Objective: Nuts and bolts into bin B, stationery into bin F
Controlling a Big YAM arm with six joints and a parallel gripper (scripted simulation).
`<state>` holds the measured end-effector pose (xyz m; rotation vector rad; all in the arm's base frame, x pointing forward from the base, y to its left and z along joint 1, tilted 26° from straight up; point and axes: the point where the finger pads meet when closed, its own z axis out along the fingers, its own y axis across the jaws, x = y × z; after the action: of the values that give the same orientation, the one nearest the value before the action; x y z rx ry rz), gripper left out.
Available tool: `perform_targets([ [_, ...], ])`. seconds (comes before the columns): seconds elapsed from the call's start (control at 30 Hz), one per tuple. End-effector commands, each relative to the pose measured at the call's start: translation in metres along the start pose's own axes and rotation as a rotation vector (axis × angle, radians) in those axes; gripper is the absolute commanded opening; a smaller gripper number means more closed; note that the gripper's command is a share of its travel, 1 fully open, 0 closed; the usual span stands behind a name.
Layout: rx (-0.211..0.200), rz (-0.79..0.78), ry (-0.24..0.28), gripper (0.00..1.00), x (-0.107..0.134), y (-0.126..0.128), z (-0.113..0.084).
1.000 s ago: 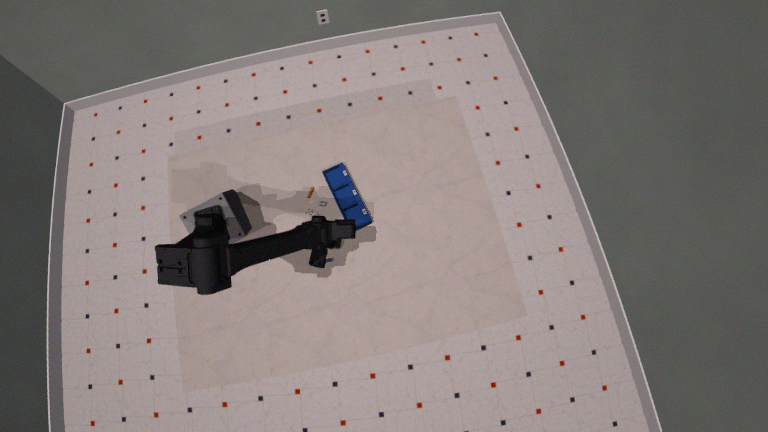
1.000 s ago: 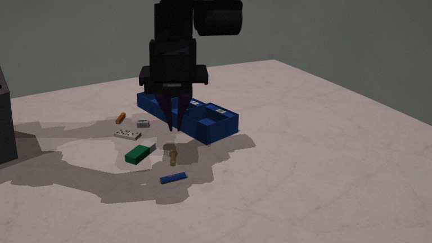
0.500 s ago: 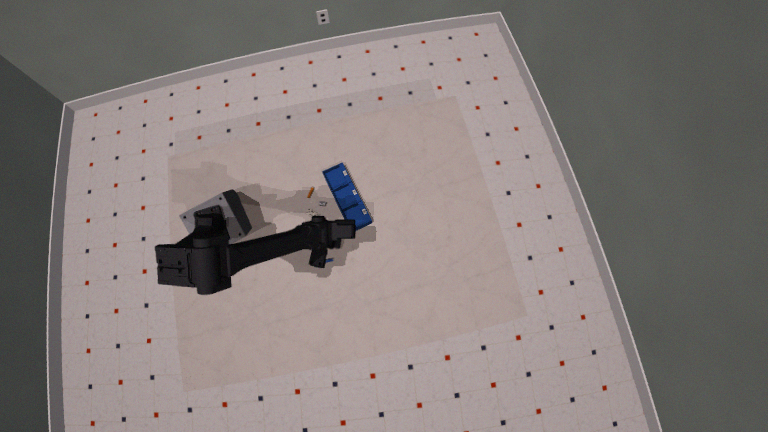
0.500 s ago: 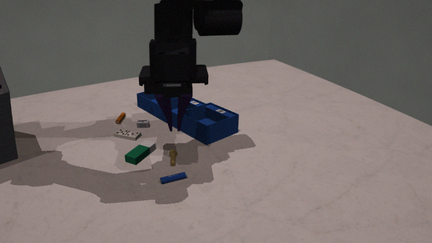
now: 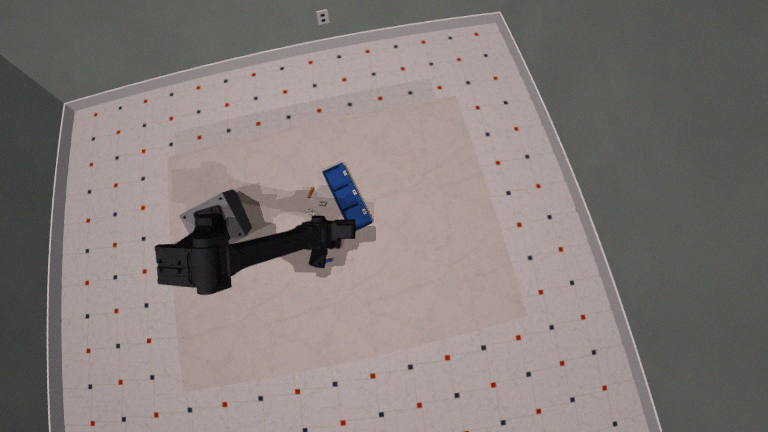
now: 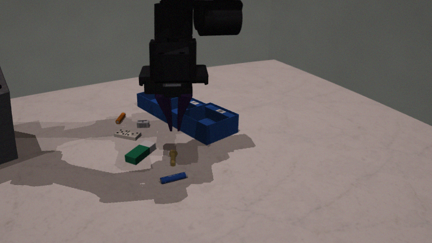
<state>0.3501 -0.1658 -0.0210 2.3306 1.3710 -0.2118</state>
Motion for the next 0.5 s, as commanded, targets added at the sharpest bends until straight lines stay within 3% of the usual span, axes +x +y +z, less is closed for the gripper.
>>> perform_targets([
  [0.0, -0.036, 0.018, 0.001, 0.09, -0.0063, 0.0191, -0.0112],
  [0.47, -0.025, 0.008, 0.003, 0.09, -0.0003, 0.0119, -0.0063],
])
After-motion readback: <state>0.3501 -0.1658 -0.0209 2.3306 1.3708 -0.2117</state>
